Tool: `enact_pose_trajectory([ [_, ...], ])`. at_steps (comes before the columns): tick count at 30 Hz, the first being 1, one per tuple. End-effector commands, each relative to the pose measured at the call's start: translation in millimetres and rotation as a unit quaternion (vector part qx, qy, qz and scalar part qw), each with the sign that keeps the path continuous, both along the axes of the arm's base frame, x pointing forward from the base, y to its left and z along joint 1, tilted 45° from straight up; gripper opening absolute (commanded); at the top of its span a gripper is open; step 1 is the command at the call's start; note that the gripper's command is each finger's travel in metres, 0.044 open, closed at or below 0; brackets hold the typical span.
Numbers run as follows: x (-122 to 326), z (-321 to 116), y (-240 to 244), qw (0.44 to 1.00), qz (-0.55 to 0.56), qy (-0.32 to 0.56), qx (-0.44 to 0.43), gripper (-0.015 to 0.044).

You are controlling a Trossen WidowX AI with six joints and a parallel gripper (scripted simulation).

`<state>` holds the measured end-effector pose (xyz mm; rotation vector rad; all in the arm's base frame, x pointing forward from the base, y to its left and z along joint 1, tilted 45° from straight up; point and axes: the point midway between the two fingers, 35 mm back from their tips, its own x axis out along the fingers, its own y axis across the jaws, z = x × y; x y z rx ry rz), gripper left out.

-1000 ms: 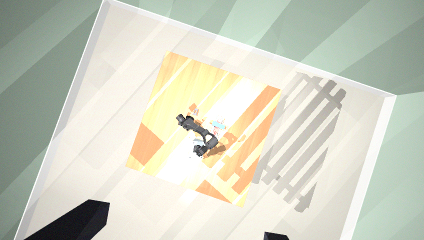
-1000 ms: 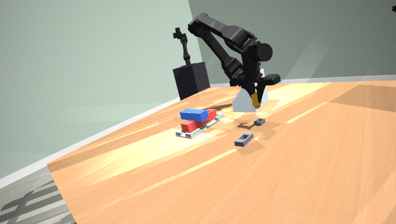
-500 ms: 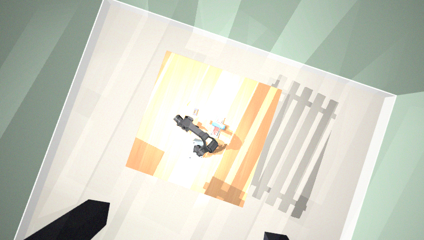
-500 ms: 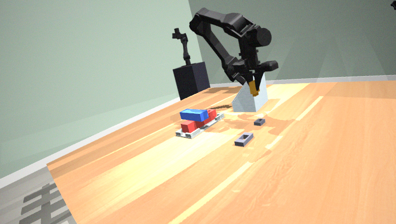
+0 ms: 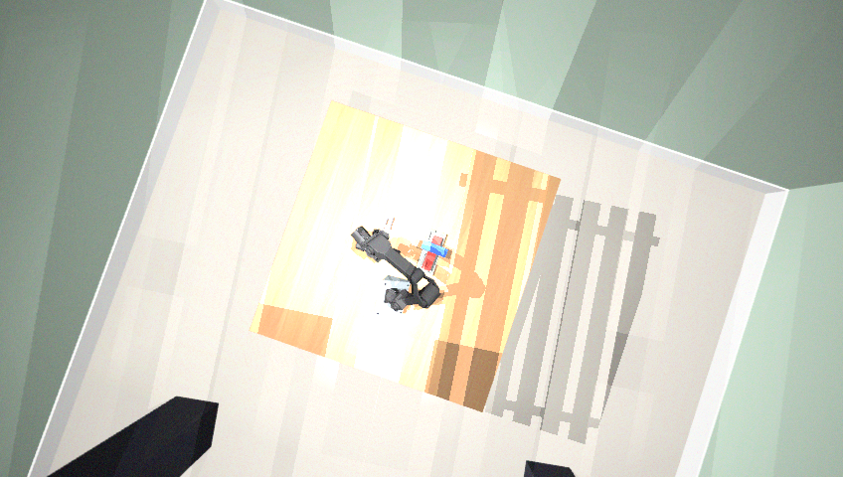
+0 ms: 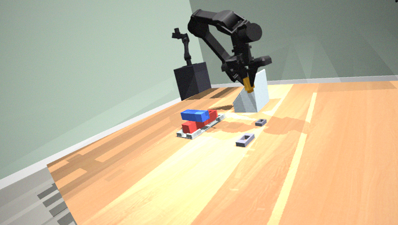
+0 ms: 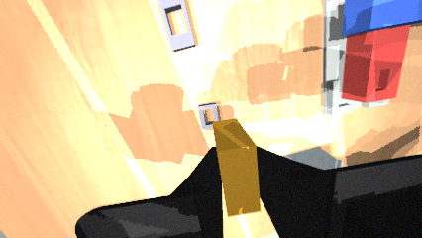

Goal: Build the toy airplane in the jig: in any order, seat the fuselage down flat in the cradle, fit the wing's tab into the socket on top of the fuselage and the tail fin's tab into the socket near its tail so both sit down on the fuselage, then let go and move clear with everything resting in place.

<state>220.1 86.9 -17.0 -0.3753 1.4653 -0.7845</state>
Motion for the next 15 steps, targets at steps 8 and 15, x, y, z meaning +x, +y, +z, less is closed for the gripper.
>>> enact_pose_trajectory([
  [8, 7.3, 22.5, -28.8, 1.000, 0.006, 0.004, 0.009, 0.0000],
  [15, 10.1, 36.3, -48.0, 1.000, 0.009, 0.003, 0.014, 0.0000],
])
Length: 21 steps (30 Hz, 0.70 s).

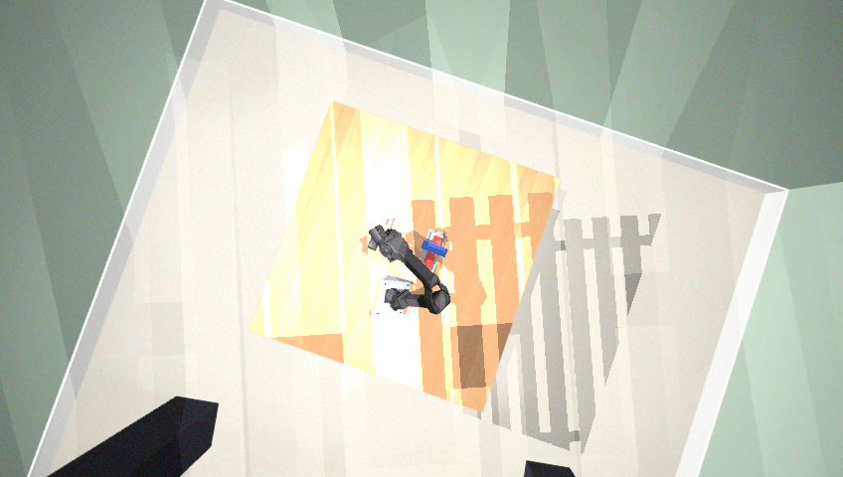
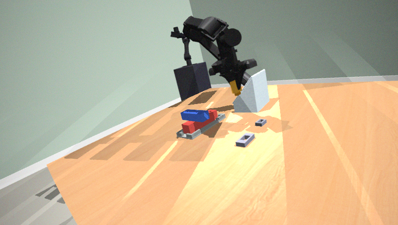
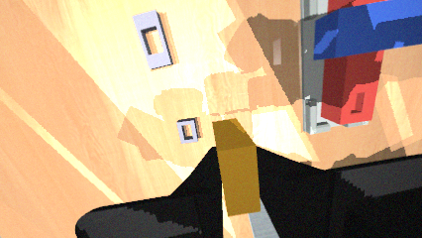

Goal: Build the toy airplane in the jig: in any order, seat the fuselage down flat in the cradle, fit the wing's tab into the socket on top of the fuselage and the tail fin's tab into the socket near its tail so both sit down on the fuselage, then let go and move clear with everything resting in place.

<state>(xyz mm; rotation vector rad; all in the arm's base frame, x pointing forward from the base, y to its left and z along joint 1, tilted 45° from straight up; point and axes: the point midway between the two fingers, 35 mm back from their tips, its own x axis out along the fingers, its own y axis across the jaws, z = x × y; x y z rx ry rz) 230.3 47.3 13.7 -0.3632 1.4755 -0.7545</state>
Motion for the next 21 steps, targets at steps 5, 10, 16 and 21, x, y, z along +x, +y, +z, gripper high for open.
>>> enact_pose_trajectory([
  [5, 0.5, 15.0, -22.4, 1.000, 0.006, 0.001, 0.002, 0.0000],
  [10, -0.1, 24.2, -36.6, 1.000, 0.007, 0.000, 0.004, 0.0000],
  [16, -2.4, 34.8, -53.5, 1.000, 0.009, -0.001, 0.004, 0.0000],
  [21, -5.6, 43.2, -67.5, 1.000, 0.009, -0.001, 0.003, 0.0000],
])
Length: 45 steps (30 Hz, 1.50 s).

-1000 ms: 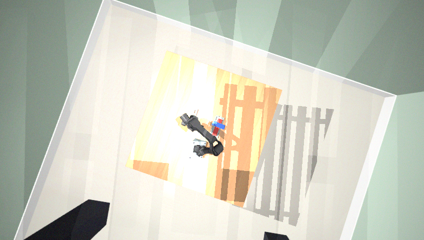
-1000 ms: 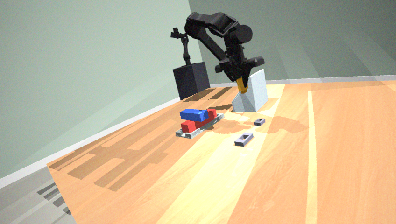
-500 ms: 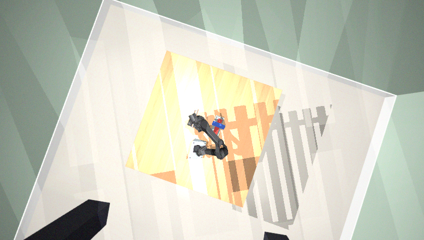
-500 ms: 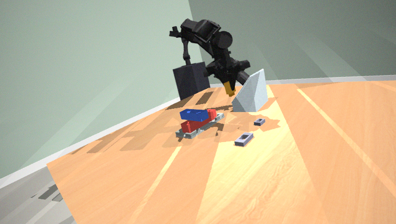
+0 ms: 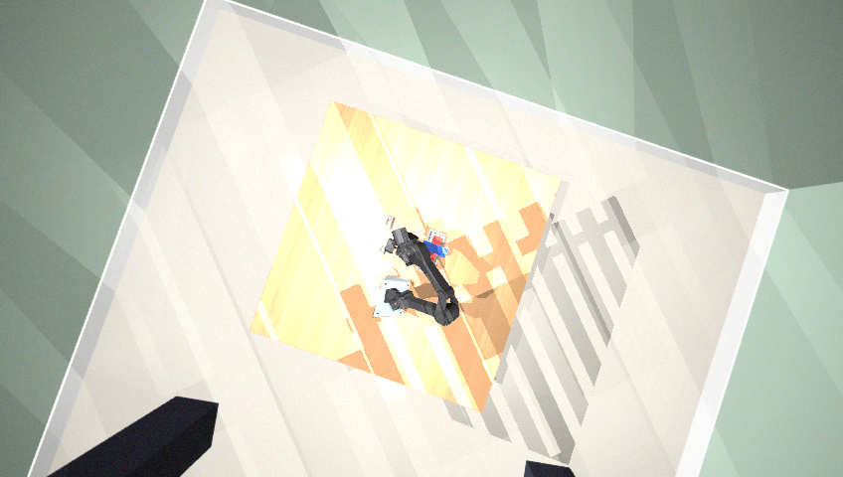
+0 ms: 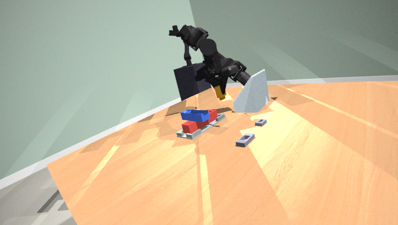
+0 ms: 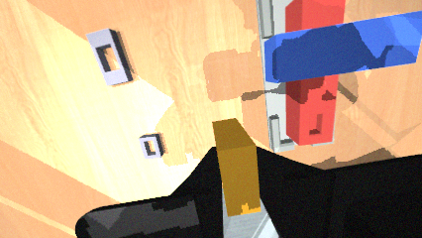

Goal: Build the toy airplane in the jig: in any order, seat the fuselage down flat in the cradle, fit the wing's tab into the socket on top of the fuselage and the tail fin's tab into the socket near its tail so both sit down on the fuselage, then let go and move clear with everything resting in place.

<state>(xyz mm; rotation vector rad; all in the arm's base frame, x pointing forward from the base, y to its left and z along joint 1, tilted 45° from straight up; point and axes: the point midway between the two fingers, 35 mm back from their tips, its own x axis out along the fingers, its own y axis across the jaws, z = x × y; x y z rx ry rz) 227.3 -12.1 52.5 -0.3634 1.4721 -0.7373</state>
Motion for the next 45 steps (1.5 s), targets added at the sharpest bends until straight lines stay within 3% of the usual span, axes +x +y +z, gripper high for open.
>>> enact_pose_trajectory([
  [1, -3.4, 6.0, -10.9, 1.000, 0.003, 0.000, -0.002, 0.0000],
  [41, -59.9, 55.0, -99.8, 0.999, -0.004, 0.008, -0.039, 0.0000],
  [43, -60.1, 55.1, -100.0, 0.999, -0.004, 0.008, -0.039, 0.0052],
  [45, -60.1, 55.1, -100.0, 0.999, -0.004, 0.008, -0.039, 0.0067],
])
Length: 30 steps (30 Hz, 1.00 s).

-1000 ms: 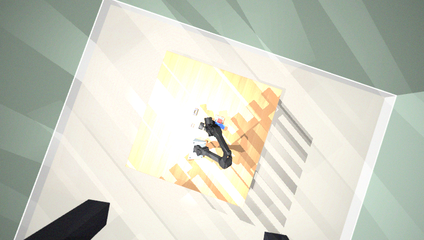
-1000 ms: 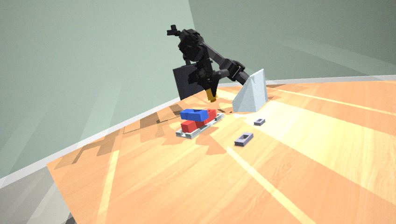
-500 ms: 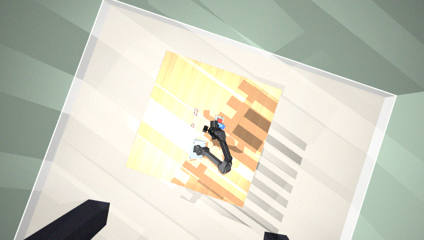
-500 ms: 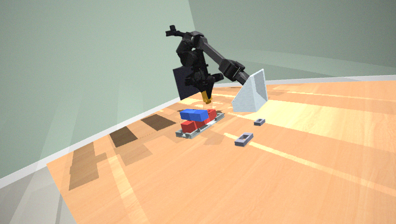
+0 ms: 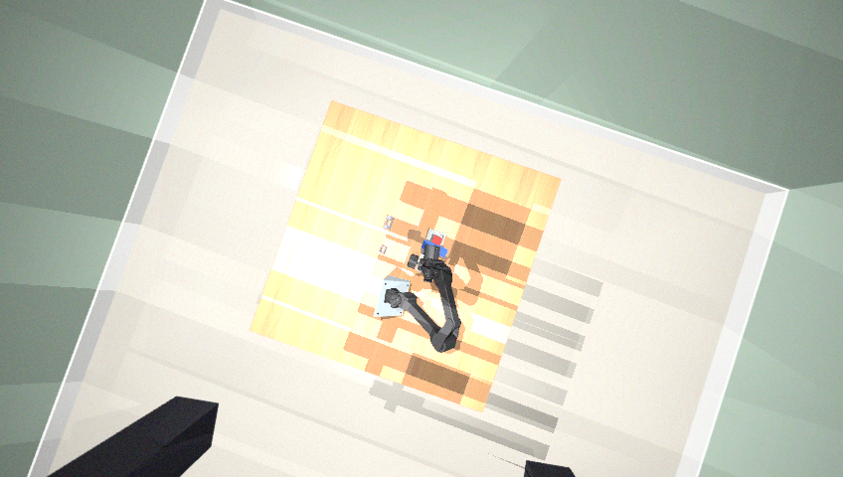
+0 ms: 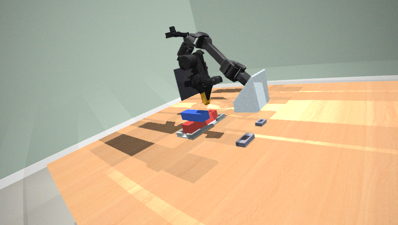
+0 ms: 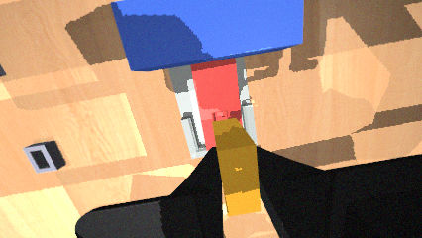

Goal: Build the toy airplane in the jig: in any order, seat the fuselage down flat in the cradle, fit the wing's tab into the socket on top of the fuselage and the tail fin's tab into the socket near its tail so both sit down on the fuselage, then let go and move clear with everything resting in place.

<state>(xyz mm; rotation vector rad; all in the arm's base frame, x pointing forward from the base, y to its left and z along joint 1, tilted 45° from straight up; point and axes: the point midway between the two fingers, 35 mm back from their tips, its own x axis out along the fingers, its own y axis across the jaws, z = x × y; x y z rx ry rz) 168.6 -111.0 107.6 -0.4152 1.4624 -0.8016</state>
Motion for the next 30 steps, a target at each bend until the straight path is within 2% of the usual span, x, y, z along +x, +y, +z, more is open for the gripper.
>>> enact_pose_trajectory([
  [1, -1.4, 0.1, -1.1, 1.000, 0.002, 0.002, -0.002, 0.0067],
  [30, -2.1, -15.5, -16.5, 1.000, 0.002, 0.002, -0.001, 0.0067],
])
